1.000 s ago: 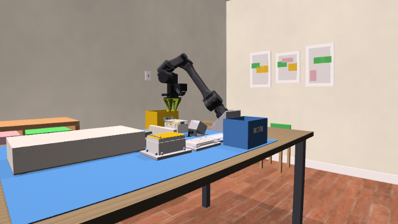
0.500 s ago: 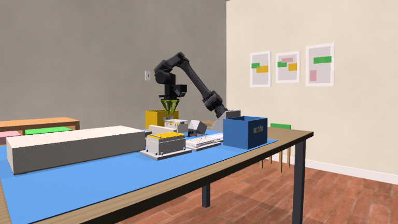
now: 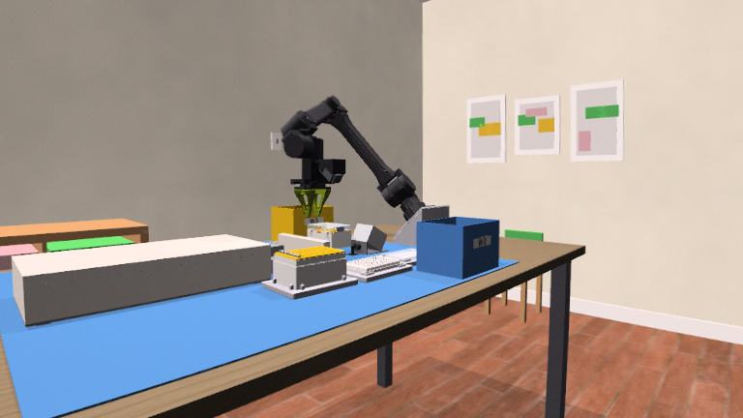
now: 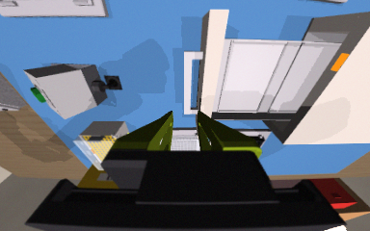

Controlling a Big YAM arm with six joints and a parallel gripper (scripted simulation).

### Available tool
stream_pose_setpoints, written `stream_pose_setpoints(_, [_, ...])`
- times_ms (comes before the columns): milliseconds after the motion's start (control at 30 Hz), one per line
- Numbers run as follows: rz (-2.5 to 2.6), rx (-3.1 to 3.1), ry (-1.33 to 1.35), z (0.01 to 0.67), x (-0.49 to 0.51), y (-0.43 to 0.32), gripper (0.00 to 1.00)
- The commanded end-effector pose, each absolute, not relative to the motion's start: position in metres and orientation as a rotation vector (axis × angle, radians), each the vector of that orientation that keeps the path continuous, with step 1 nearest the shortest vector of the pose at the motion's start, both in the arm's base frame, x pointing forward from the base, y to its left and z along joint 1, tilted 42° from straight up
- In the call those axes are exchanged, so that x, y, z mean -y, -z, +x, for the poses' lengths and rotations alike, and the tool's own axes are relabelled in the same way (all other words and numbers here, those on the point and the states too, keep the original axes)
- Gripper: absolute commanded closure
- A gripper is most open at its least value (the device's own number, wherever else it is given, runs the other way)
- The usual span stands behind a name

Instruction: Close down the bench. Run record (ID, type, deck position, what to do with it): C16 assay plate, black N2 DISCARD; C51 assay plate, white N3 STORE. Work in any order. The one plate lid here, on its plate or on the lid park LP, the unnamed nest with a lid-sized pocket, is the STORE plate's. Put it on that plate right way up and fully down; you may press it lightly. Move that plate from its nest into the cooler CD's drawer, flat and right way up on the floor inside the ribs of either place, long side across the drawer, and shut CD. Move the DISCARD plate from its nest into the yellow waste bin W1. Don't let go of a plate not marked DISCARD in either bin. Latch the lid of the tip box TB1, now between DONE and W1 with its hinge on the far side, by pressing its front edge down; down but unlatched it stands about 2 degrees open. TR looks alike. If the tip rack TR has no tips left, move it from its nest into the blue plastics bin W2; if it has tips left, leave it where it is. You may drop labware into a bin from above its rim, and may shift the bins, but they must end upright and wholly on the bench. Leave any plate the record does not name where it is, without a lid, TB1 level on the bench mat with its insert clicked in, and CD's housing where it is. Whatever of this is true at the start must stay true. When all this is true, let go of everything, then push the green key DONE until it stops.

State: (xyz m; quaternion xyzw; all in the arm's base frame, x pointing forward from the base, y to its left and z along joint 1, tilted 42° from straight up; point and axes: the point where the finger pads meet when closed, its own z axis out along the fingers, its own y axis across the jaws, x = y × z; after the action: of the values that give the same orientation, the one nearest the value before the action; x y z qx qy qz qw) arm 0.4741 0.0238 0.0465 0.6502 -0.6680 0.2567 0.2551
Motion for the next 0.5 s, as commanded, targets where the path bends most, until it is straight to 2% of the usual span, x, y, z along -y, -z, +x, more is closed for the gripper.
stream_pose_setpoints(0, [1.76,1.856,-0.723,0.496,-0.031,-0.054,0.7])
stream_pose_setpoints(467, [1.761,1.821,-0.694,0.481,-0.016,-0.036,0.7])
